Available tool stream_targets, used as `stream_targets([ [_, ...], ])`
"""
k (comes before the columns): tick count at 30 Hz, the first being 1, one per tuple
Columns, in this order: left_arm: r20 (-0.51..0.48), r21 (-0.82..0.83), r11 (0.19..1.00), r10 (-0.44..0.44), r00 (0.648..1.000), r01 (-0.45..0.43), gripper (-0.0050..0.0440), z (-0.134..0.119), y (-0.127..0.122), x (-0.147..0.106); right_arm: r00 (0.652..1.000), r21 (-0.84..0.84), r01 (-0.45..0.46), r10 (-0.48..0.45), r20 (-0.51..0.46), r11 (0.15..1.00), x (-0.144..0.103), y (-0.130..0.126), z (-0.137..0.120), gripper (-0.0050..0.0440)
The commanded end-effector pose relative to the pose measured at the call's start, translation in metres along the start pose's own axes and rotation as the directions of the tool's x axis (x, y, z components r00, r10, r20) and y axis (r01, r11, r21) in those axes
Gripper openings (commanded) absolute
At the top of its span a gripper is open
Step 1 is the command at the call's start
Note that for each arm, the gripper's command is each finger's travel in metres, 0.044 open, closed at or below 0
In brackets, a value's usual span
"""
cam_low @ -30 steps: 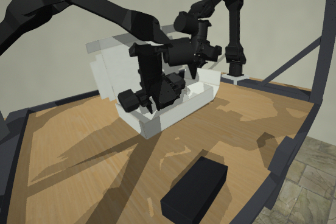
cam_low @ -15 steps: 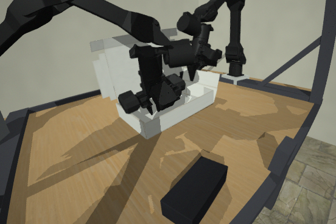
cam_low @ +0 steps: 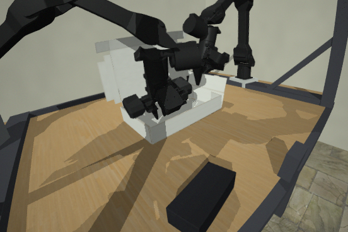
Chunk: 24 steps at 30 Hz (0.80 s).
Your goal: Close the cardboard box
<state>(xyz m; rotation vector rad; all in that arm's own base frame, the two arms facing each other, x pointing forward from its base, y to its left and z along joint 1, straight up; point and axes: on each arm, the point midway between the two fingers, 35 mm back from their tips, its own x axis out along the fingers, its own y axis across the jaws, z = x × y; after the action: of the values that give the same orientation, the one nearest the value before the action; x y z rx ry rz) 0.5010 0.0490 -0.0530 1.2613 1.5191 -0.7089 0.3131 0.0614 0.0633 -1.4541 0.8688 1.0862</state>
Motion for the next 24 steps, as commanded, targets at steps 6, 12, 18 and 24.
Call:
stream_targets([
  [6, 0.013, 0.013, 0.999, -0.037, 0.999, 0.037, 0.0104, 0.008, -0.008, 0.018, 0.997, 0.005, 0.081, -0.081, 0.000, 0.997, -0.005, -0.022, 0.000, 0.0004],
  [12, 0.013, 0.013, 0.999, -0.037, 0.999, 0.037, 0.0104, 0.008, -0.008, 0.018, 0.997, 0.005, 0.082, -0.082, 0.000, 0.997, 0.000, -0.022, 0.000, 0.0004],
  [18, 0.013, 0.013, 0.999, -0.037, 0.999, 0.037, 0.0104, 0.008, -0.008, 0.018, 0.997, 0.005, 0.082, -0.082, 0.000, 0.997, 0.009, -0.022, 0.000, 0.0004],
  [24, 0.013, 0.013, 0.999, -0.037, 0.999, 0.037, 0.0104, 0.008, -0.008, 0.018, 0.997, 0.005, 0.082, -0.082, 0.000, 0.997, 0.010, -0.025, 0.000, 0.0004],
])
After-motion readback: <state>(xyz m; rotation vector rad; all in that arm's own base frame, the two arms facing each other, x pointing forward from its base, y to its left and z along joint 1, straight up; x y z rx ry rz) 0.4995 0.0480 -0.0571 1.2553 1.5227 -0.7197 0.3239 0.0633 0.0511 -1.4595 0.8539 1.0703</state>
